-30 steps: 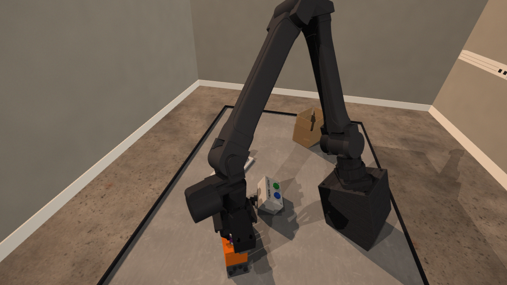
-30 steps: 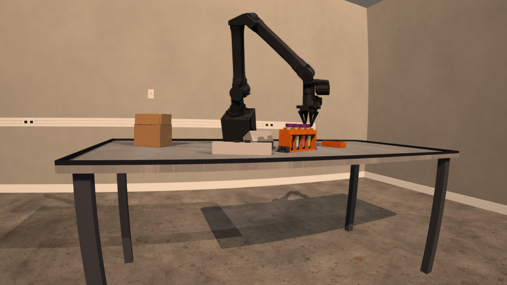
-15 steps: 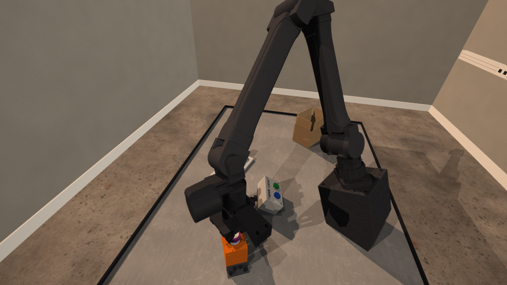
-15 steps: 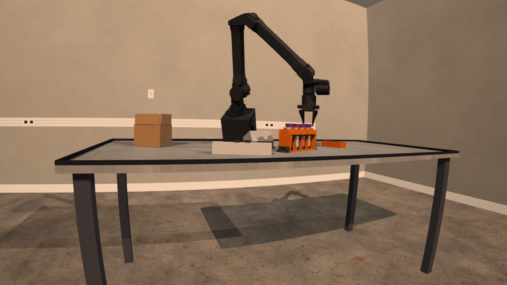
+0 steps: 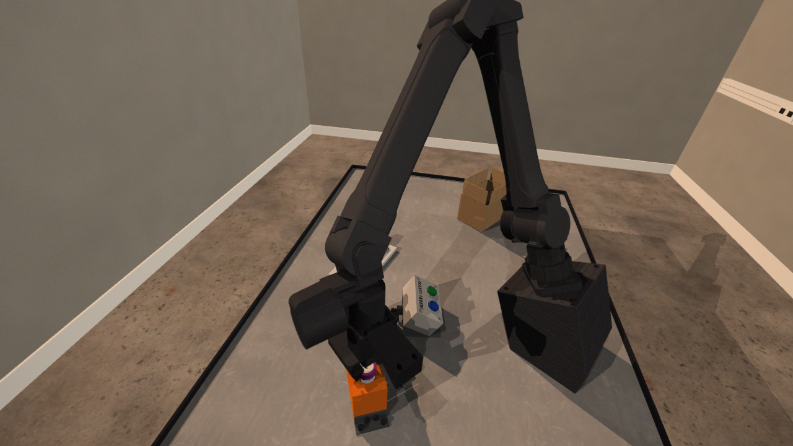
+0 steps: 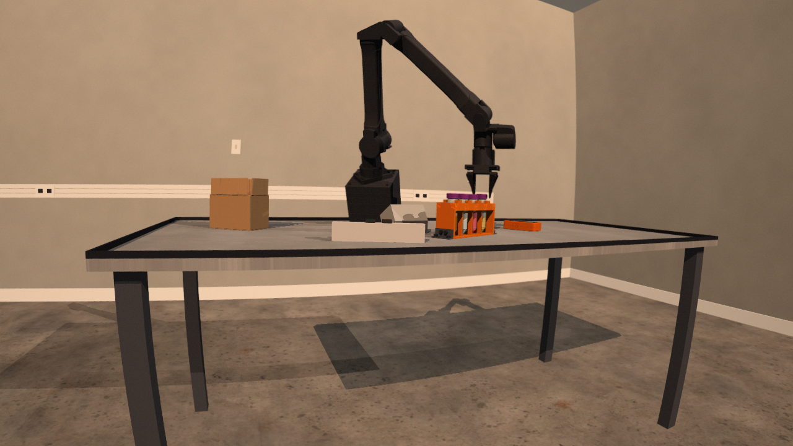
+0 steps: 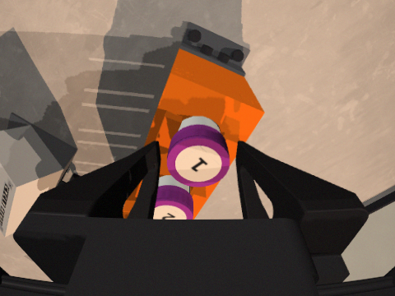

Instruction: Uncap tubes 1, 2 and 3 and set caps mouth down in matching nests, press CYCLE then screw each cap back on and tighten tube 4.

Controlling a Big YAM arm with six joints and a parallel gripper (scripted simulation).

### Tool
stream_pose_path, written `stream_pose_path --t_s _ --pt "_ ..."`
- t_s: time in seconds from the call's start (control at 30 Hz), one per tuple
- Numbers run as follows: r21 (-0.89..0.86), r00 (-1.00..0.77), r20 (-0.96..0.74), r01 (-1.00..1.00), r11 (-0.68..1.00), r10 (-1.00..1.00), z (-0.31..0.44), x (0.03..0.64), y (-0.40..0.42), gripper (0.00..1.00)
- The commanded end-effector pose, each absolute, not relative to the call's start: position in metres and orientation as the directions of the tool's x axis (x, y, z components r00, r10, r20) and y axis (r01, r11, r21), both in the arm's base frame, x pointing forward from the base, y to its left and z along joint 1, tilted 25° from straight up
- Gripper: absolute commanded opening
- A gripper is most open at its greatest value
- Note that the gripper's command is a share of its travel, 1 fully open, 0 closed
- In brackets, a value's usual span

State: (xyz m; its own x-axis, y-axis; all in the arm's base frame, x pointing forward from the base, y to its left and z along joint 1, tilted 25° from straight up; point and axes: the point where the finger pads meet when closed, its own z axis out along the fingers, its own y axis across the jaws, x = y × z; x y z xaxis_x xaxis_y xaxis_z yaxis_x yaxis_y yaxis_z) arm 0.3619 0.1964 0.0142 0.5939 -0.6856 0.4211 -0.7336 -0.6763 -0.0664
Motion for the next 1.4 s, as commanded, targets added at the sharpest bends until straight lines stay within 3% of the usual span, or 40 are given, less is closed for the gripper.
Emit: stream_pose_path --t_s 0.0,0.33,0.37,0.47,0.53,0.7,0.93,1.03,1.1,1.37 --pt "-0.172 0.383 0.392 -0.863 -0.475 -0.836 0.0124 0.3699 0.1957 0.49" --pt "-0.326 0.020 0.282 -0.938 -0.115 -0.959 0.0200 0.3694 0.2021 0.49" --pt "-0.331 -0.054 0.274 -0.943 -0.041 -0.960 0.0125 0.3689 0.1951 0.49" --pt "-0.348 -0.059 0.254 -0.937 -0.035 -0.965 0.0200 0.3694 0.2021 0.49" --pt "-0.374 -0.221 0.211 -0.918 0.130 -0.952 0.0125 0.3690 0.1952 0.49" --pt "-0.412 -0.362 0.126 -0.866 0.283 -0.924 0.0200 0.3694 0.2021 0.49" --pt "-0.429 -0.628 0.009 -0.705 0.564 -0.778 0.0125 0.3690 0.1952 0.49" --pt "-0.431 -0.625 -0.016 -0.700 0.570 -0.780 0.0201 0.3695 0.2021 0.49" --pt "-0.424 -0.742 -0.066 -0.584 0.692 -0.667 0.0126 0.3690 0.1953 0.49" --pt "-0.380 -0.892 -0.201 -0.310 0.872 -0.405 0.0126 0.3690 0.1953 0.49"
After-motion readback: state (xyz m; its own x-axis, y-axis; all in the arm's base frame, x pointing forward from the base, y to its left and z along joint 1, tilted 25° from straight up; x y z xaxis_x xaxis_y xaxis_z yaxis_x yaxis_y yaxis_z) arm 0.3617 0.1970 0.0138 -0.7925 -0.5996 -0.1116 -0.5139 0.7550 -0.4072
